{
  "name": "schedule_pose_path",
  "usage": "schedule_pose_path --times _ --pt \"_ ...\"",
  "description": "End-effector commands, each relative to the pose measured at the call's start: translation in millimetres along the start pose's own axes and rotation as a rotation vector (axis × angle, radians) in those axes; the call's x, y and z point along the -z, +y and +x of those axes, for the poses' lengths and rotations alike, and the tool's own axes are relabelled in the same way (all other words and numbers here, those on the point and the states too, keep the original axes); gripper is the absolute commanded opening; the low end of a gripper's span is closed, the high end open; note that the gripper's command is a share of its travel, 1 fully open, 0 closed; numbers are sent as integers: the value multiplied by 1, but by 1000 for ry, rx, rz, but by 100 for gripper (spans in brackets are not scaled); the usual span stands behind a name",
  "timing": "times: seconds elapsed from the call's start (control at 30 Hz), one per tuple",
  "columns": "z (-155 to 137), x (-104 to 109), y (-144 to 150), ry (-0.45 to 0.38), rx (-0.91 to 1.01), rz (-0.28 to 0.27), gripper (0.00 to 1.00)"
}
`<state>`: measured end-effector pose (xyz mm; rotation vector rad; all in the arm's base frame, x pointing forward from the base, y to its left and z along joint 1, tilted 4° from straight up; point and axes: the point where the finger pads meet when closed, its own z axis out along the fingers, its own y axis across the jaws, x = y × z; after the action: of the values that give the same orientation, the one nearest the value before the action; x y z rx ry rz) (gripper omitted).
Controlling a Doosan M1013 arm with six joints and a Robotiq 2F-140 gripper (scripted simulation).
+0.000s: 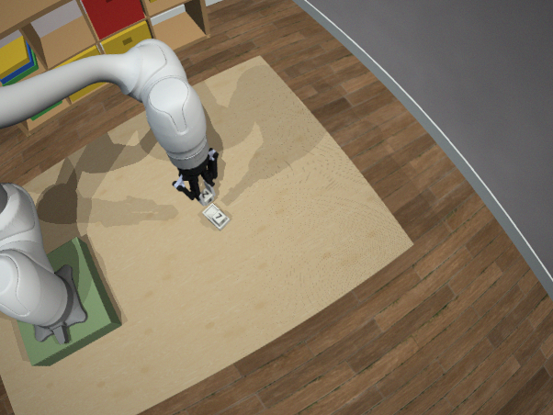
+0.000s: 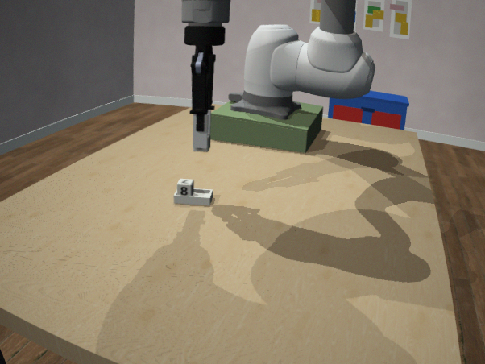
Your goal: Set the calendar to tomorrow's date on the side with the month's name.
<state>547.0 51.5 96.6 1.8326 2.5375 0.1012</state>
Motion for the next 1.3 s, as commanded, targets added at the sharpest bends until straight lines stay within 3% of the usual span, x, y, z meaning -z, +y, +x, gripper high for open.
schedule_pose_path --times 0.0,0.47,0.77,0.87,1.27 --pt "0 1 0 0 0 0 16" --pt "-2 1 0 0 -62 0 16" --pt "-17 0 2 0 -441 0 16" --pt "-18 -1 2 0 -465 0 16" --pt "-39 -2 3 0 -1011 0 16"
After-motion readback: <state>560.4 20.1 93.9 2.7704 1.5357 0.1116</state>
